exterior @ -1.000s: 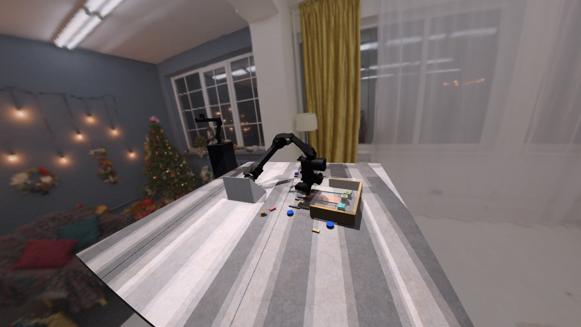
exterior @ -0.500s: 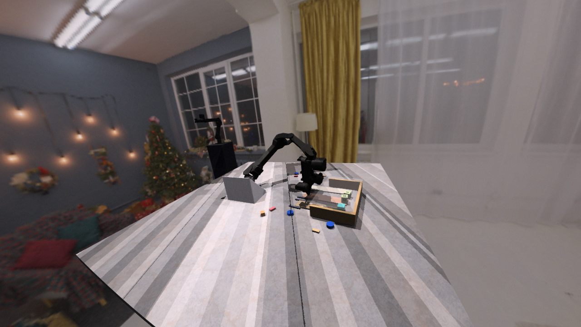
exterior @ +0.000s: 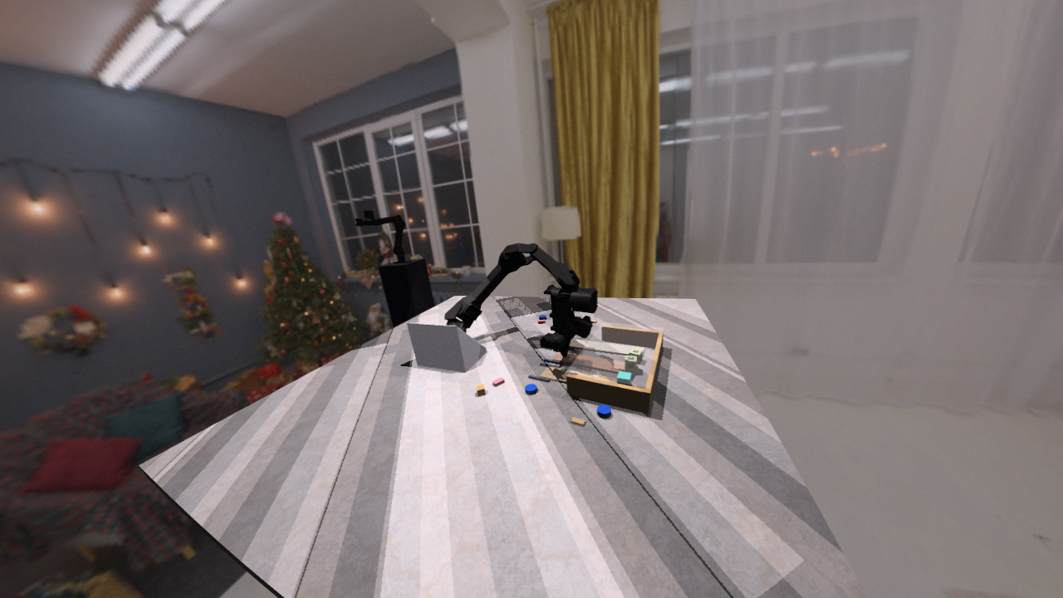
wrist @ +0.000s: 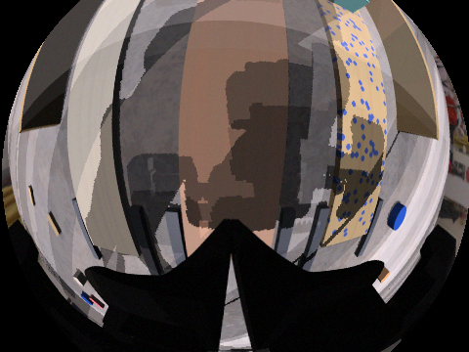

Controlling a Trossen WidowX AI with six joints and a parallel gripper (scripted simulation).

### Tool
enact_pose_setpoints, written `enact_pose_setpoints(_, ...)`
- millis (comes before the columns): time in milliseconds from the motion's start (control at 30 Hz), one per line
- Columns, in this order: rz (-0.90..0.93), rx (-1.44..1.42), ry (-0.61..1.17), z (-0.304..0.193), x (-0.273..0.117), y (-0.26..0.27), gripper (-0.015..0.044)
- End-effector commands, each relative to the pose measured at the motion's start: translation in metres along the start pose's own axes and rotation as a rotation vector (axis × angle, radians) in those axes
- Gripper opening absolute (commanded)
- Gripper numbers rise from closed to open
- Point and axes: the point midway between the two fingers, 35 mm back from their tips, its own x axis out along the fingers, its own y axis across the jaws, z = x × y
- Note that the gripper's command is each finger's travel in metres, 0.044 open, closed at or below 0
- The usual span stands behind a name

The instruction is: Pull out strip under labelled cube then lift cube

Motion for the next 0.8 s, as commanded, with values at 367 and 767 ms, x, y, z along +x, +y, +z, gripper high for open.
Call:
enact_pose_setpoints(367,0.004,-0.001,0.007,-0.017,0.005,0.000,0.0000)
enact_pose_setpoints(767,0.004,-0.001,0.008,-0.035,0.005,-0.001,0.0000)
